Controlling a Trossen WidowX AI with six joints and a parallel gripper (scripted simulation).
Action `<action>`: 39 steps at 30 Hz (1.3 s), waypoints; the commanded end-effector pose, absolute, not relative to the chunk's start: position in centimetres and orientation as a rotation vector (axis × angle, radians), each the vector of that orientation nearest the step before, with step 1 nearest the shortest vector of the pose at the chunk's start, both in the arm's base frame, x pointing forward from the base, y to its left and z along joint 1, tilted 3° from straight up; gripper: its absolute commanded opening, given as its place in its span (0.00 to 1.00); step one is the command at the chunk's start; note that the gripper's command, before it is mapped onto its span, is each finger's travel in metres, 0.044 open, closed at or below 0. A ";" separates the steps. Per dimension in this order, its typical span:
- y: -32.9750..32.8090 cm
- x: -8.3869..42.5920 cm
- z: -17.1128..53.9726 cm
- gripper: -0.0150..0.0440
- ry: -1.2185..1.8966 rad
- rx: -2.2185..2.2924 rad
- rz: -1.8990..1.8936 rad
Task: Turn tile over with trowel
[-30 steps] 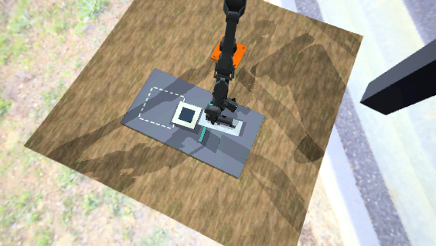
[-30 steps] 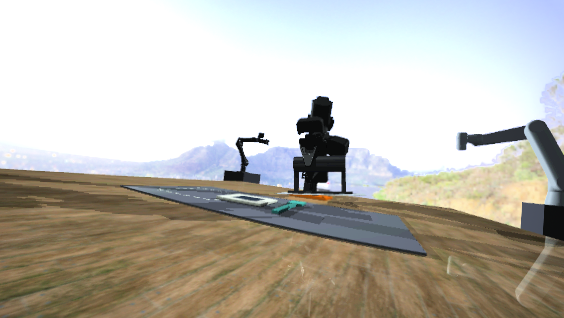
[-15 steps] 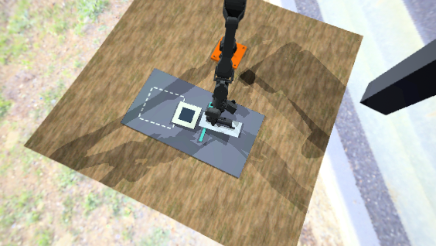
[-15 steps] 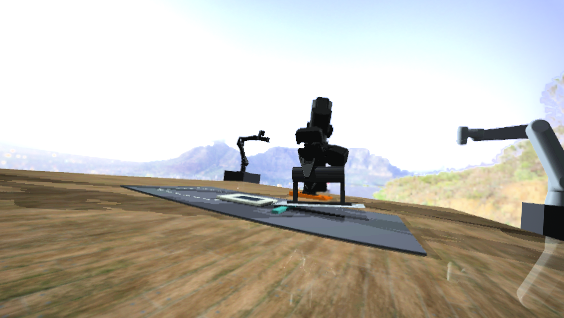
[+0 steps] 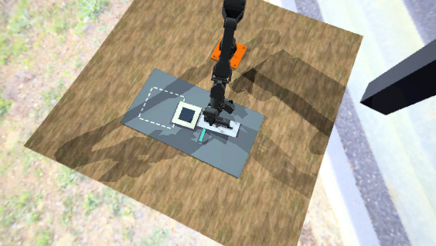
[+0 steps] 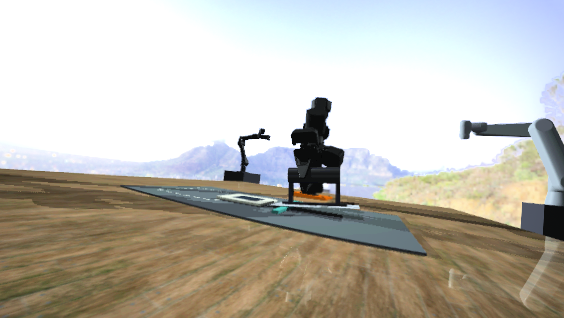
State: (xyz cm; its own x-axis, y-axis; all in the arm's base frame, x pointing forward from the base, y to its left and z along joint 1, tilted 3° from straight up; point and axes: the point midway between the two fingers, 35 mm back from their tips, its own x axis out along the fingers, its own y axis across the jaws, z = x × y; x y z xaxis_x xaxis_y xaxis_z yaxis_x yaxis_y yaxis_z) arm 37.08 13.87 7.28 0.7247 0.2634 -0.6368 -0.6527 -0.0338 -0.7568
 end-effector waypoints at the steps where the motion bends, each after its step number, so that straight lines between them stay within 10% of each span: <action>1: 13.1 37.3 7.1 0.25 0.349 -1.428 0.761; 39: 9.9 37.9 8.2 0.25 0.371 -1.532 0.733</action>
State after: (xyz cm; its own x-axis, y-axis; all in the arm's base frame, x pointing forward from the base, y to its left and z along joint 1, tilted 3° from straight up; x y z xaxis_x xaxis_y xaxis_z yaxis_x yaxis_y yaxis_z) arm 37.58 9.98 6.90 0.7157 0.2163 -0.6641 -0.6611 -0.0968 -0.7440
